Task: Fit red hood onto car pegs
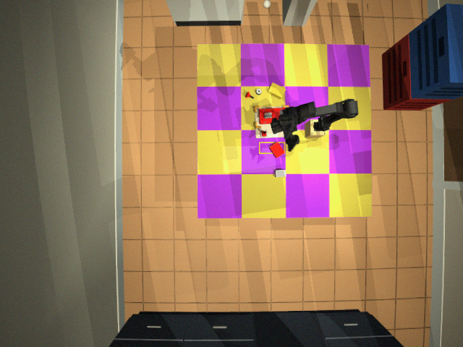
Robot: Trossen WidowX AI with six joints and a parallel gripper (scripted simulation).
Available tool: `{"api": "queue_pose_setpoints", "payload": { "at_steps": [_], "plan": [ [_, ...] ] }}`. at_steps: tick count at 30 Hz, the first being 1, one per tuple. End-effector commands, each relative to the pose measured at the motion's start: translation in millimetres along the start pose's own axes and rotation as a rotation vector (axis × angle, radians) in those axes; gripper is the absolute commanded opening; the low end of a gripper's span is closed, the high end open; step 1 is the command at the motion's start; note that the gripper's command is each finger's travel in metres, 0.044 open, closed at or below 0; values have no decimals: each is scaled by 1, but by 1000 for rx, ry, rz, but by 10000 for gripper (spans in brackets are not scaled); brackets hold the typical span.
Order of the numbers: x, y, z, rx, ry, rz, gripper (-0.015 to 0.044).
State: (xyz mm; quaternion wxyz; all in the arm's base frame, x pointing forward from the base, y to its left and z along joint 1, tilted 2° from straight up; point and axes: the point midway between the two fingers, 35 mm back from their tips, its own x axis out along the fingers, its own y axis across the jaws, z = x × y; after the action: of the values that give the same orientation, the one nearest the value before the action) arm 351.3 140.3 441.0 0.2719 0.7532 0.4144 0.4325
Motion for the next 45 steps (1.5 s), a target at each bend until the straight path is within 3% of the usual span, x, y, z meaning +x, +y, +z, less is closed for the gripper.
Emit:
{"api": "queue_pose_setpoints", "payload": {
  "at_steps": [1,12,23,33,45],
  "plan": [
    [0,0,2,3,-5,2,440],
    [10,-52,107,163,-382,23,440],
    [-22,-158,180,213,-805,-235,440],
    [-87,-259,194,175,-1094,-693,440],
    [-195,-345,138,107,-1188,-1518,440]
  ]
}}
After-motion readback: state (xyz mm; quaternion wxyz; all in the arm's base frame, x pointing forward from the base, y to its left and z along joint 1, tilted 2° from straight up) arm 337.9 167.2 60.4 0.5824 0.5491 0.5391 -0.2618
